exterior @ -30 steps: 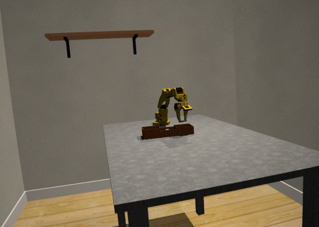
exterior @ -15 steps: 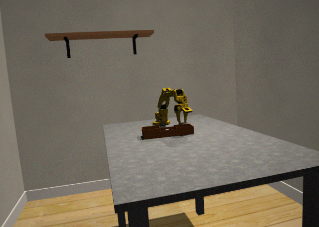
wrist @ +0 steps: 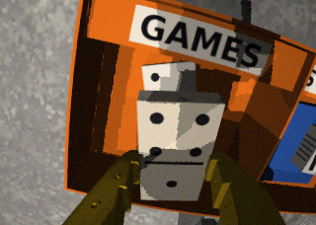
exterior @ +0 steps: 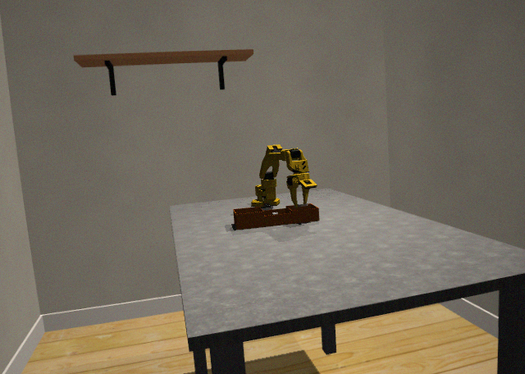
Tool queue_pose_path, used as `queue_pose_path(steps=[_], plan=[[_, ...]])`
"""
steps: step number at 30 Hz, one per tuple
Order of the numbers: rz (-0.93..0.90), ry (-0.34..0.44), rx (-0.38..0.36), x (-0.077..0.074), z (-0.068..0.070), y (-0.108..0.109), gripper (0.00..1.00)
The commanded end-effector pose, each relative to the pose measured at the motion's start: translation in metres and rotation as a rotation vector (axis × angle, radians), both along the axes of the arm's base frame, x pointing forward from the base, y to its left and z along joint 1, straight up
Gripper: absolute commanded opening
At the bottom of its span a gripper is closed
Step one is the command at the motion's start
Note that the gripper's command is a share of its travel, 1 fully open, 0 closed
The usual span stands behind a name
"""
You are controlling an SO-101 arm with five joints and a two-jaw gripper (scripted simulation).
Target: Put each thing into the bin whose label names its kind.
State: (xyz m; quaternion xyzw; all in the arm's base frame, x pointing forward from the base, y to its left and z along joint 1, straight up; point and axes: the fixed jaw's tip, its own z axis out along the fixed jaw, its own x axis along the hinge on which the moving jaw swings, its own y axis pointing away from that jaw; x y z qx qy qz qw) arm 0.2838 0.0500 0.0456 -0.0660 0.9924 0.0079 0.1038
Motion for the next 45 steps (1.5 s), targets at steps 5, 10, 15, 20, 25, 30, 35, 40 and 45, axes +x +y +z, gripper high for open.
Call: queue_pose_path(steps=[5, 10, 15, 20, 25, 30, 35, 40, 45], plan=[[-0.002, -0.092, 0.013, 0.0086, 0.0142, -0.0009, 0.00], [-0.002, -0.092, 0.013, 0.0087, 0.0107, -0.0009, 0.00], [-0.002, -0.092, 0.013, 0.0086, 0.0098, -0.0009, 0.00], [-0.002, -0.131, 0.019, 0.0107, 0.0167, -0.0005, 0.00], [-0.002, -0.131, 0.019, 0.0107, 0.0167, -0.0005, 0.00], [-0.002, -0.131, 0.019, 0.0107, 0.0167, -0.0005, 0.00], [-0.002, -0.131, 0.019, 0.0107, 0.0167, -0.0005, 0.00], [-0.002, -0.131, 0.019, 0.0108, 0.0154, -0.0005, 0.00], [-0.002, -0.131, 0.019, 0.0110, 0.0120, -0.0005, 0.00]])
